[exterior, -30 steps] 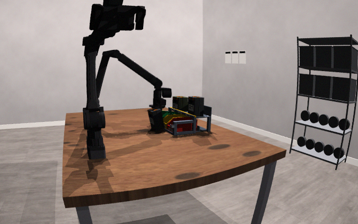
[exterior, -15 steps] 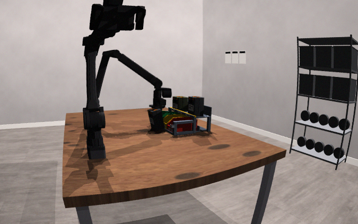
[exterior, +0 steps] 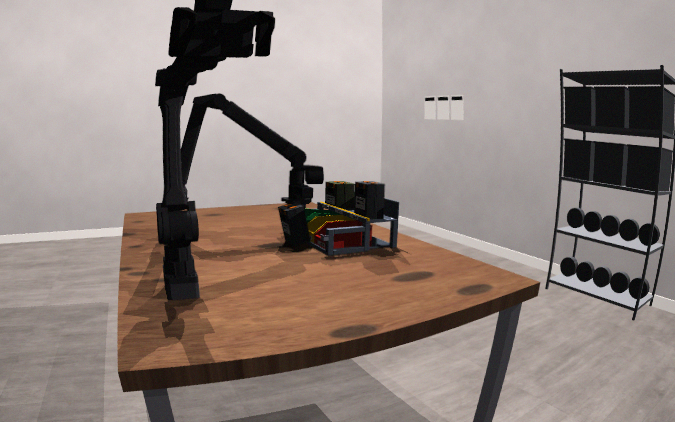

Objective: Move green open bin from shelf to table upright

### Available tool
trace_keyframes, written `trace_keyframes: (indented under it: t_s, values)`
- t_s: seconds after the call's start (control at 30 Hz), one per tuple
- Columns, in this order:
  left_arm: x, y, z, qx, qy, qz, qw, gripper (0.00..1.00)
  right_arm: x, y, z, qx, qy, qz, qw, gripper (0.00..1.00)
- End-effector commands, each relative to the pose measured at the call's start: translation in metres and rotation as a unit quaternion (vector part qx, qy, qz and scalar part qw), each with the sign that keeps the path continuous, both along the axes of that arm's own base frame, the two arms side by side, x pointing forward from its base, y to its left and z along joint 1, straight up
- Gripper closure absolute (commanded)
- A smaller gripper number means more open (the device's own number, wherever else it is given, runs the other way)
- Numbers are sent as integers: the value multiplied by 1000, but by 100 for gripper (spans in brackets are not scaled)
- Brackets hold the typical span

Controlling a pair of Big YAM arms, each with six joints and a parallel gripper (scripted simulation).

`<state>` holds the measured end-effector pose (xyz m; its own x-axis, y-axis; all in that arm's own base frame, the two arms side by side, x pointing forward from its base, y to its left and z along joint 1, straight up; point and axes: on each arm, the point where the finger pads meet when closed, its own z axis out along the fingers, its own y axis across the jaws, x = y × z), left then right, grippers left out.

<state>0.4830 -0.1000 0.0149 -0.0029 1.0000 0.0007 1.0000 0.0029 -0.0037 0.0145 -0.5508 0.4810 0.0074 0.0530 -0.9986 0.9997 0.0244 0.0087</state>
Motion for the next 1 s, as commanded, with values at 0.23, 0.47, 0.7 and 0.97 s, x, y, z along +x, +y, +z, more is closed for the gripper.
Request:
trace_keyframes:
  t_s: [0.23, 0.47, 0.7, 0.97]
  values:
    - [39, -10, 44, -13, -64, -2, 998, 100, -6, 6, 19, -26, 4, -4, 1000, 0]
    - [15, -10, 29, -9, -43, -3, 999, 100, -6, 6, 19, -26, 4, -4, 1000, 0]
    - [-4, -9, 24, -8, -37, 0, 999, 100, -6, 6, 19, -26, 4, -4, 1000, 0]
    - [-22, -9, 23, -8, -37, 0, 999, 100, -6, 6, 19, -26, 4, -4, 1000, 0]
